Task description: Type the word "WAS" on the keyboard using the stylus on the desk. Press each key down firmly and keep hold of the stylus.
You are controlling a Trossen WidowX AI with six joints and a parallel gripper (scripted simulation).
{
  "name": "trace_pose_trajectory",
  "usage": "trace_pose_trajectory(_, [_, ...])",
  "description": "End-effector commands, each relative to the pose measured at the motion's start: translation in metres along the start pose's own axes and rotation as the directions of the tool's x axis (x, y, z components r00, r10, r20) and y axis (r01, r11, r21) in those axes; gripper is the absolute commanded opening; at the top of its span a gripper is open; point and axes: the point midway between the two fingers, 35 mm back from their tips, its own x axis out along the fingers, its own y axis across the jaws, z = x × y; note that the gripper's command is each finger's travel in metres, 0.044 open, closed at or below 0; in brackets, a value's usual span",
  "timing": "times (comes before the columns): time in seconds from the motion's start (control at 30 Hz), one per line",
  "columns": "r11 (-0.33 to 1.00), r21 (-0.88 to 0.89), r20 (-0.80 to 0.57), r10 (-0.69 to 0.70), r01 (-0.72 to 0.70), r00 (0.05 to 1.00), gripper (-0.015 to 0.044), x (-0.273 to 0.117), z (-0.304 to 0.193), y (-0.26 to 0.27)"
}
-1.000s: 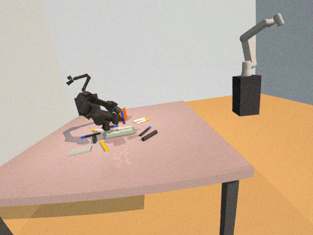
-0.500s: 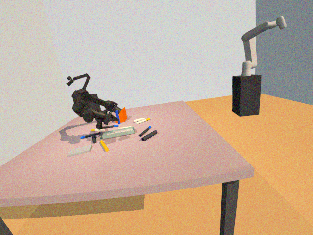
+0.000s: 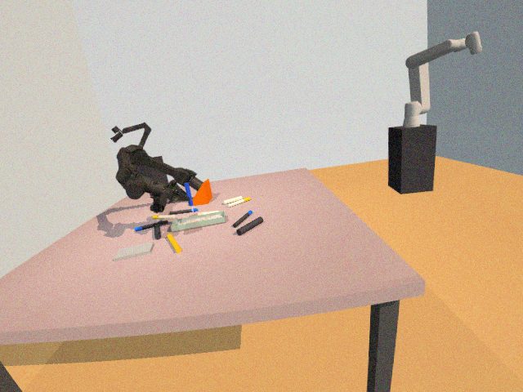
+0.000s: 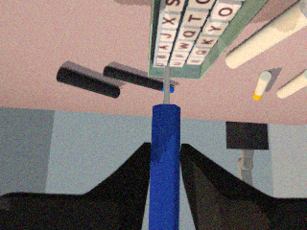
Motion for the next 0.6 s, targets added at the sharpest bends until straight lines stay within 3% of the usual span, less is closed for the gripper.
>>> trace_pose_trajectory(0.0, [1.0,0.009,-0.007,0.005,-0.005,1.0,0.0,0.001,-0.001,-0.001])
trace_pose_trajectory(0.57, [1.0,0.015,-0.007,0.014,-0.014,1.0,0.0,0.008,0.015,-0.002])
